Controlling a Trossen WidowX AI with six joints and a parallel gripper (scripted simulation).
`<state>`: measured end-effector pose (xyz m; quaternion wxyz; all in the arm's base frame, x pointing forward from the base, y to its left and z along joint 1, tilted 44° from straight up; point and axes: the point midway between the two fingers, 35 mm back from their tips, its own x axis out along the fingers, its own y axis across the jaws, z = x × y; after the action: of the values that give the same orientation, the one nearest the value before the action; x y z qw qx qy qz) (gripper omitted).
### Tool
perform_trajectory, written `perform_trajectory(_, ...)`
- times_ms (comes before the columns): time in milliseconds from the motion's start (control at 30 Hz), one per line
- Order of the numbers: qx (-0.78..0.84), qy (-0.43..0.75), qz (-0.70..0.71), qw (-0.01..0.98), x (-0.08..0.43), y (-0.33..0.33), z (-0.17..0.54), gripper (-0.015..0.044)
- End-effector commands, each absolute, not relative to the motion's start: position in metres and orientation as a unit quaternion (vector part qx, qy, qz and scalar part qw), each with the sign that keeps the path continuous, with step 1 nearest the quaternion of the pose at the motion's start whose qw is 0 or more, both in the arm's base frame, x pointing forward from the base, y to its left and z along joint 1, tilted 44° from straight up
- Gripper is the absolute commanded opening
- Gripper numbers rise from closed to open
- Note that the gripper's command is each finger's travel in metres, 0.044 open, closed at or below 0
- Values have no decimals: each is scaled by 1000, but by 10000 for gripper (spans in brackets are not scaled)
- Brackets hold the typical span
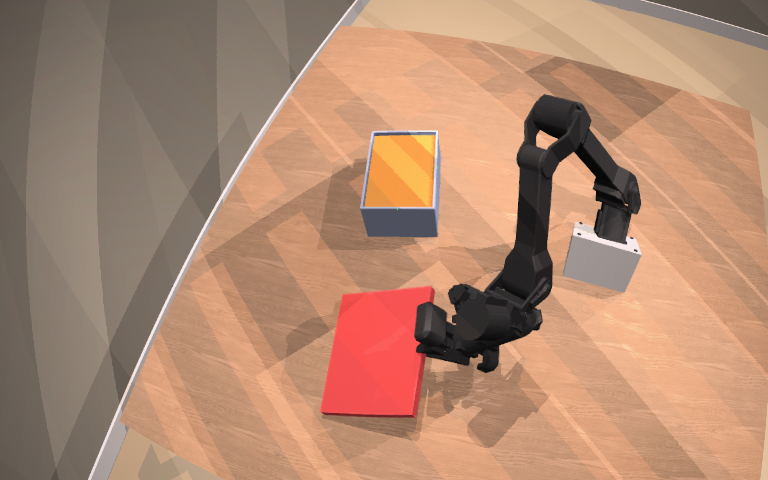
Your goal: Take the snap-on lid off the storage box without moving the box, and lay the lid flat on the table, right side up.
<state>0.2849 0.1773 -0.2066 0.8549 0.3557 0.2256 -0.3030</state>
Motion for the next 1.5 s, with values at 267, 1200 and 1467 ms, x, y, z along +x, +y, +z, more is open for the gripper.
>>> perform_trajectory(267,346,231,-312,854,286,179,-205,275)
perform_trajectory(1200,345,233,-313,854,232,174,-197,440)
perform_trajectory(1467,345,233,-313,853,216,173,-194,440)
